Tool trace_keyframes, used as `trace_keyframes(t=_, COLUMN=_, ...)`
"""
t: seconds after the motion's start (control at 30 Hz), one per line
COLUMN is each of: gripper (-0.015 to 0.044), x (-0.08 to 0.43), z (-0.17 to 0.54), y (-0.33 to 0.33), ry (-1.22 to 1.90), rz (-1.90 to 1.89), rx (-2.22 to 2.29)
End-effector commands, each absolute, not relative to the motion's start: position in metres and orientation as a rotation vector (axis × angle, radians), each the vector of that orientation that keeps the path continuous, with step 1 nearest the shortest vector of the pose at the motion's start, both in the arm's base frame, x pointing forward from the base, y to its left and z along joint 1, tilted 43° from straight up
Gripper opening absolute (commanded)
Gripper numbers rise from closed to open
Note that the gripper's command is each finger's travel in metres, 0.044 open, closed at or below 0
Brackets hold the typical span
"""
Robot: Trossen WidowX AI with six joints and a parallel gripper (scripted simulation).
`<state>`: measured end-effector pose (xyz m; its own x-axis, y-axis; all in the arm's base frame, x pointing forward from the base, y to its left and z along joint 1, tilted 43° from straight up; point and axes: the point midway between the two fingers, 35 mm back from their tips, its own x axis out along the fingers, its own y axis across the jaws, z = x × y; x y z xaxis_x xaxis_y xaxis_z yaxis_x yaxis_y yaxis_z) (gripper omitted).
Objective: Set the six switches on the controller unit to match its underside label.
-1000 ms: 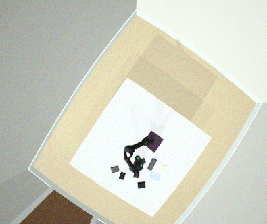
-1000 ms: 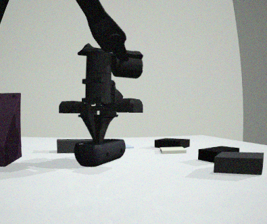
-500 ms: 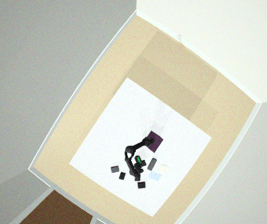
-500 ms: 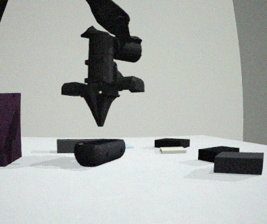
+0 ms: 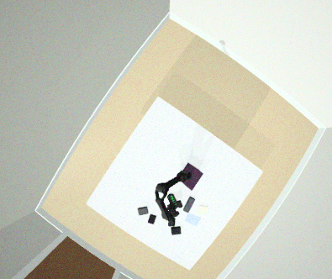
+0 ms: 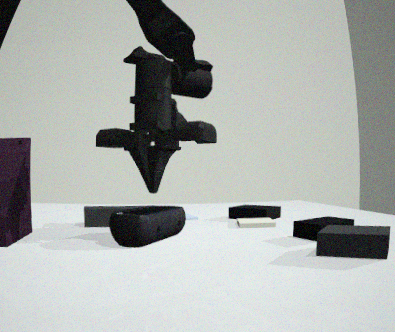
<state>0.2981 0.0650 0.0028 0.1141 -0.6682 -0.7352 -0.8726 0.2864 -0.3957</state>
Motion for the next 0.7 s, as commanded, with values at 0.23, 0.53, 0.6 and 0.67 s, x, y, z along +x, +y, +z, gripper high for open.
trace_keyframes(t=0.23, gripper=0.0000, x=0.299, z=-0.013, y=0.050, ry=1.627, rz=0.275, rx=-1.452)
trace_keyframes(t=0.53, gripper=0.0000, x=0.300, z=-0.022, y=0.042, ry=1.627, rz=0.275, rx=-1.452)
trace_keyframes(t=0.6, gripper=0.0000, x=0.300, z=-0.023, y=0.041, ry=1.627, rz=0.274, rx=-1.453)
trace_keyframes(t=0.67, gripper=0.0000, x=0.300, z=-0.023, y=0.041, ry=1.627, rz=0.274, rx=-1.453)
